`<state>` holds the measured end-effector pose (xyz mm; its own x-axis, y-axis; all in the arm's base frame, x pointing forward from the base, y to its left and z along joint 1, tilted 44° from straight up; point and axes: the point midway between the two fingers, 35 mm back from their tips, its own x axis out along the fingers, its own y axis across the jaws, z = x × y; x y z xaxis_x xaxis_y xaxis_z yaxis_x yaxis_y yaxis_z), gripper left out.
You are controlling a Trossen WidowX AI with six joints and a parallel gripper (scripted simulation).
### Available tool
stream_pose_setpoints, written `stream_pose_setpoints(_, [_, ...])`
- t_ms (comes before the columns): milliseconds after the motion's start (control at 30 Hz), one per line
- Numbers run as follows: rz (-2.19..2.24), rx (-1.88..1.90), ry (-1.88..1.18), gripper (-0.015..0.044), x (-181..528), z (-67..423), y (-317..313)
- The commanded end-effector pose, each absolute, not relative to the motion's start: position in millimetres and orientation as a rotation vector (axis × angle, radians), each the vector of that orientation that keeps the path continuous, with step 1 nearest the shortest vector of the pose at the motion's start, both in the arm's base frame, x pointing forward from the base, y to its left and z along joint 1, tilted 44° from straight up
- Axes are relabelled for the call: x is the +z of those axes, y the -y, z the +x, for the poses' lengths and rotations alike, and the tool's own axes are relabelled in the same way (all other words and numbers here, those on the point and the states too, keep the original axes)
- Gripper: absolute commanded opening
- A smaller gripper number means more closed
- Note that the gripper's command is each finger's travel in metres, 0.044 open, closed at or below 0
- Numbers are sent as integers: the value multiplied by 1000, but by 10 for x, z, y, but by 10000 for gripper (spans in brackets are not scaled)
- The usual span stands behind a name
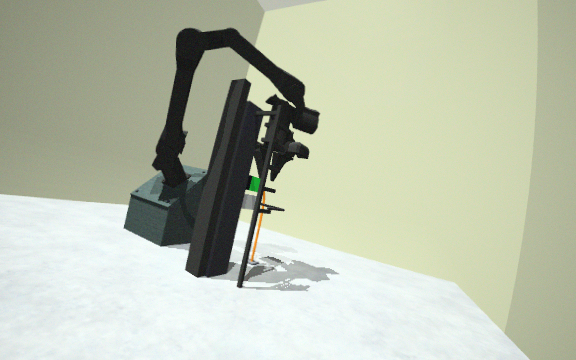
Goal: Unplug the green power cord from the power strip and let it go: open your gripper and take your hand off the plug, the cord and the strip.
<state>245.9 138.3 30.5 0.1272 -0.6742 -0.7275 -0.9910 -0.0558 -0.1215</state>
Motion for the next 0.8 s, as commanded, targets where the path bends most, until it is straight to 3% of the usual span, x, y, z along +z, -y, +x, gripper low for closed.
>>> stream_pose_setpoints(0, [-1797,667,-1617,160,352,2450,-1318])
stream_pose_setpoints(767, [-1798,666,-1618,160,519,2431,-1107])
